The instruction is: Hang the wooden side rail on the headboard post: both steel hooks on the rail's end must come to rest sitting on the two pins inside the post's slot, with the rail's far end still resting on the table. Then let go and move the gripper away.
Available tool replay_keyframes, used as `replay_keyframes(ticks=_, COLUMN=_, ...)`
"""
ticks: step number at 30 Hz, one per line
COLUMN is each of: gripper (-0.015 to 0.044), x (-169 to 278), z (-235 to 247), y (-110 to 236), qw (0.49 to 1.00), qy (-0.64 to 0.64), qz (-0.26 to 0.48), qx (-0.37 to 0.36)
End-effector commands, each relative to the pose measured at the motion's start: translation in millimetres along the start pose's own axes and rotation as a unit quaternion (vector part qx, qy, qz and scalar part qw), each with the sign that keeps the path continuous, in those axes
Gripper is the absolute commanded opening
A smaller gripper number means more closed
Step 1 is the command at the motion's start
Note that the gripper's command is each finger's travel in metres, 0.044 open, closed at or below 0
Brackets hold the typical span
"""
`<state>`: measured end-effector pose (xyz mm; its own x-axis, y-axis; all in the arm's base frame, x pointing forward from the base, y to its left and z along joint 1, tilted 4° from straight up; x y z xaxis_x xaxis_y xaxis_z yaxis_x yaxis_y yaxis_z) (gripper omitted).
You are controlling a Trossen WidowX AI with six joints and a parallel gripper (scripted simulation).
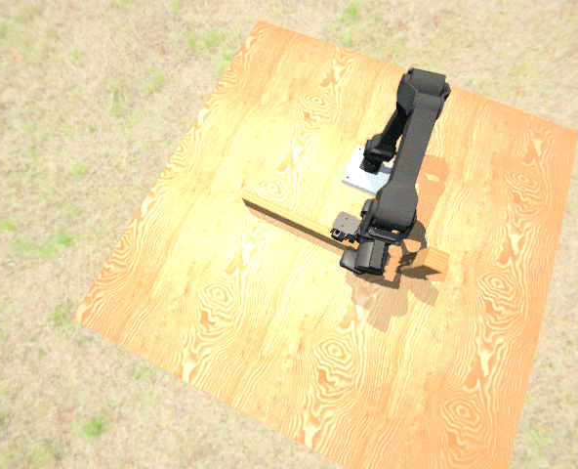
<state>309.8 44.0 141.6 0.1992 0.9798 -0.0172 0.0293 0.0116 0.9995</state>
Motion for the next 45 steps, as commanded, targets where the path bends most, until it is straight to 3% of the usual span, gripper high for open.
replay_keyframes(ticks=1, gripper=0.0440, x=-1, z=-1, y=-9, qw=1.000, qy=-0.003, qz=-0.004, qx=0.007)
replay_keyframes(ticks=45, gripper=0.0440, x=-1, z=-2, y=-76, qw=1.000, qy=-0.003, qz=-0.004, qx=0.007)
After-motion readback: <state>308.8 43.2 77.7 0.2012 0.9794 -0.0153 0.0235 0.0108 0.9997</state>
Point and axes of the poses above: the point midway between the two fingers, 35 mm back from their tips, its own y axis back along the fingers, its own z axis across the jaws, x = y × z, the point moved 4 cm from there along y, back along the fingers, and after that the axes turned 11 degrees about -y, right-handed, at the moved point
